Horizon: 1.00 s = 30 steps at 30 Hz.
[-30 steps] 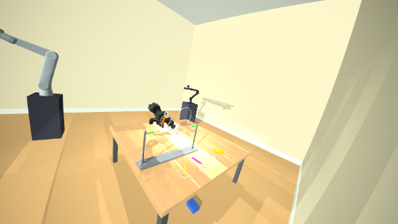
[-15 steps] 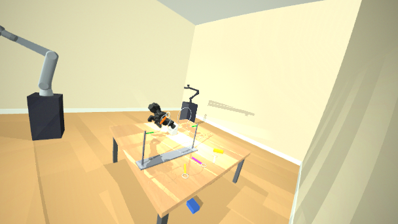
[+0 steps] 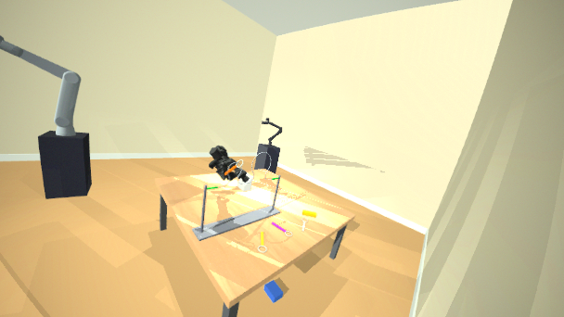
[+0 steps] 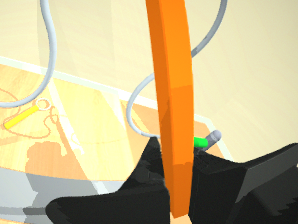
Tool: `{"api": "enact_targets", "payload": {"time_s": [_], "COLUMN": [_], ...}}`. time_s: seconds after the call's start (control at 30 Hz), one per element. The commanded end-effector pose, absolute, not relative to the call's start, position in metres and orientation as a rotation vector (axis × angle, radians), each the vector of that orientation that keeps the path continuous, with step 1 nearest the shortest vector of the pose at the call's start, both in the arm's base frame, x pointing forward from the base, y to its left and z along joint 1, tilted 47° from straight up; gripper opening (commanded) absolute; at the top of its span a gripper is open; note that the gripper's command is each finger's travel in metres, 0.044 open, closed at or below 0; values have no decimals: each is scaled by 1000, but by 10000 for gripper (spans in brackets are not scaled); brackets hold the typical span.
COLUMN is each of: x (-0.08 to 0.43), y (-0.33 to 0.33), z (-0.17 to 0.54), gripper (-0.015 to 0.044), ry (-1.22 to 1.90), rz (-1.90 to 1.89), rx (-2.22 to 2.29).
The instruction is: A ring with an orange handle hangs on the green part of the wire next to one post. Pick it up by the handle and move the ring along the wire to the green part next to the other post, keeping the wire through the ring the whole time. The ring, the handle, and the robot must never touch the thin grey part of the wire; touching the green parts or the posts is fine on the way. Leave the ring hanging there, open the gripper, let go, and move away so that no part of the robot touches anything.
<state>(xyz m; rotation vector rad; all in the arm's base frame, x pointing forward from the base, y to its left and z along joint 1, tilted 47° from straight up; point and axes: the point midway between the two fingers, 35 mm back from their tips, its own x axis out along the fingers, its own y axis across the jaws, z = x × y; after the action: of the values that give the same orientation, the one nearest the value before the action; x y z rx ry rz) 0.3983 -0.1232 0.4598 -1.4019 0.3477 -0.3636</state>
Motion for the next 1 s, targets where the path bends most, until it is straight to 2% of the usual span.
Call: {"api": "enact_targets", "payload": {"time_s": [0.0, 0.97], "x": [398, 399], "y": [-124, -115], "z": [466, 505], "gripper": [-150, -150], "ry": [323, 143], "rz": [-387, -523], "rx": [-1491, -2086]}}
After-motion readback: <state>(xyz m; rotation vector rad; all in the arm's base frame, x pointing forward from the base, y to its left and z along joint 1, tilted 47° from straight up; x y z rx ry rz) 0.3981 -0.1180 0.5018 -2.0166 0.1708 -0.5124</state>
